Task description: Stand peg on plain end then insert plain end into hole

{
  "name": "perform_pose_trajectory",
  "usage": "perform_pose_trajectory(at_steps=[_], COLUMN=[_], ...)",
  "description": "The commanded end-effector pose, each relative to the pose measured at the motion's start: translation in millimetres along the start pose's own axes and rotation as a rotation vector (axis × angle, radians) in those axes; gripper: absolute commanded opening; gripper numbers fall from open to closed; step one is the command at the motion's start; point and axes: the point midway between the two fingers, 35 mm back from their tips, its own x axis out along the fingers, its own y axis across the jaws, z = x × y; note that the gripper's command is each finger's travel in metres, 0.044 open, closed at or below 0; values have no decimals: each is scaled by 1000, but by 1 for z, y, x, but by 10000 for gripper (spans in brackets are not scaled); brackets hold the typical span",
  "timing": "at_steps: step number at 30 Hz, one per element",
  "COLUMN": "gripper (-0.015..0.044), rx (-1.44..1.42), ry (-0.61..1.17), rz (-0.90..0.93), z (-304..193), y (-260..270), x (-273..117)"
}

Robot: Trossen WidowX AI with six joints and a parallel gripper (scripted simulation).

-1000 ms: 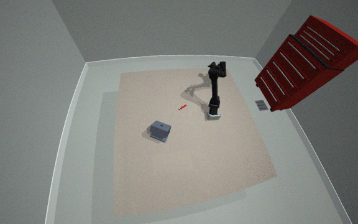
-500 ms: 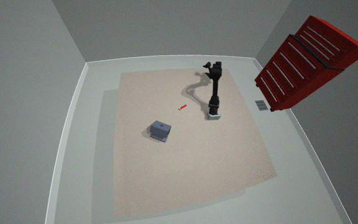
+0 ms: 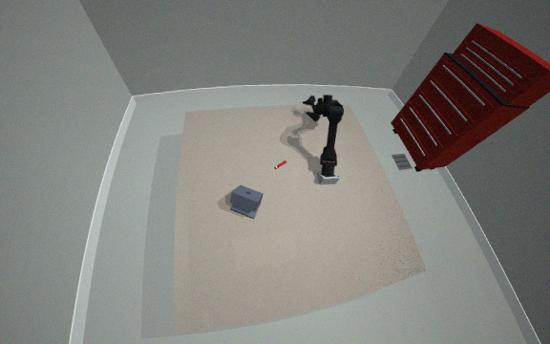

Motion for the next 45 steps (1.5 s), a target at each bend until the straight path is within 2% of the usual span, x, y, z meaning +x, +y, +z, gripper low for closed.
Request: perform_pose_trajectory(at_steps=[1,23,45], gripper=[440,440,440], rx=[-14,-57,-119], ry=[23,182,380], rz=[13,70,65], z=[-9,-80,-169], y=[8,45,76], x=[13,65,94])
